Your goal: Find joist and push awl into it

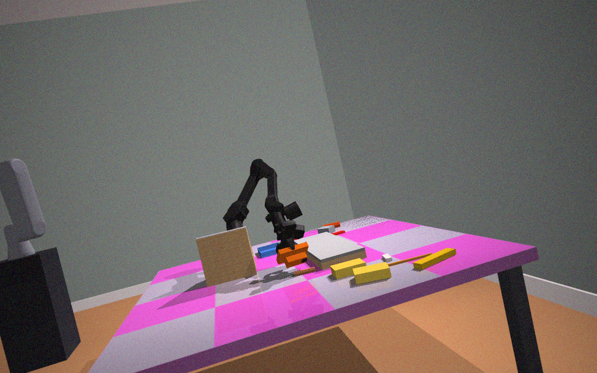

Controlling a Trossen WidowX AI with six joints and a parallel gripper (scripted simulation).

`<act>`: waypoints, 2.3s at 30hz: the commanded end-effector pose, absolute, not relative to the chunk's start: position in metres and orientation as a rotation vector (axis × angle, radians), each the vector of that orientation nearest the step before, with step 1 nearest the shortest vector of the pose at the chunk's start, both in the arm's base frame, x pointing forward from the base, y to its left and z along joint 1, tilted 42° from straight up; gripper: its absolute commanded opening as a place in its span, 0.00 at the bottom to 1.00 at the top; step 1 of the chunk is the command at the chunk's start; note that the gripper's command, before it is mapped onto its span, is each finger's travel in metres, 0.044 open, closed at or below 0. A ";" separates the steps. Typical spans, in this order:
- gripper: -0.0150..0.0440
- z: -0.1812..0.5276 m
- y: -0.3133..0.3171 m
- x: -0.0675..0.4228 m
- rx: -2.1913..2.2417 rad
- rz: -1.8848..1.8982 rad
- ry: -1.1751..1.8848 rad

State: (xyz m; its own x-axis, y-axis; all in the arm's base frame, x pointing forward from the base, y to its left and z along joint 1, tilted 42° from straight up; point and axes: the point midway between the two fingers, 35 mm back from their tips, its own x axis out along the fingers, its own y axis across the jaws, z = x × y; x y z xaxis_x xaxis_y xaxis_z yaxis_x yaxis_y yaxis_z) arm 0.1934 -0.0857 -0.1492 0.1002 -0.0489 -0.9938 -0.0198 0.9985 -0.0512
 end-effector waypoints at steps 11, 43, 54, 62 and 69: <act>0.25 -0.147 -0.085 0.192 -0.114 -0.112 1.456; 0.34 -0.165 -0.065 0.194 -0.112 -0.089 1.458; 0.83 -0.165 -0.065 0.194 -0.112 -0.089 1.458; 1.00 -0.163 -0.065 0.194 -0.112 -0.089 1.458; 1.00 -0.157 -0.064 0.194 -0.112 -0.089 1.458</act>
State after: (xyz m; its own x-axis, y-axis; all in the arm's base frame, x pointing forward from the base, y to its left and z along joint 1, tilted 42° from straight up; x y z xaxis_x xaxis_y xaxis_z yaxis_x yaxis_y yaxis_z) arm 0.1950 -0.0636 -0.1599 0.1130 -0.1242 -0.9858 -0.0098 0.9920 -0.1261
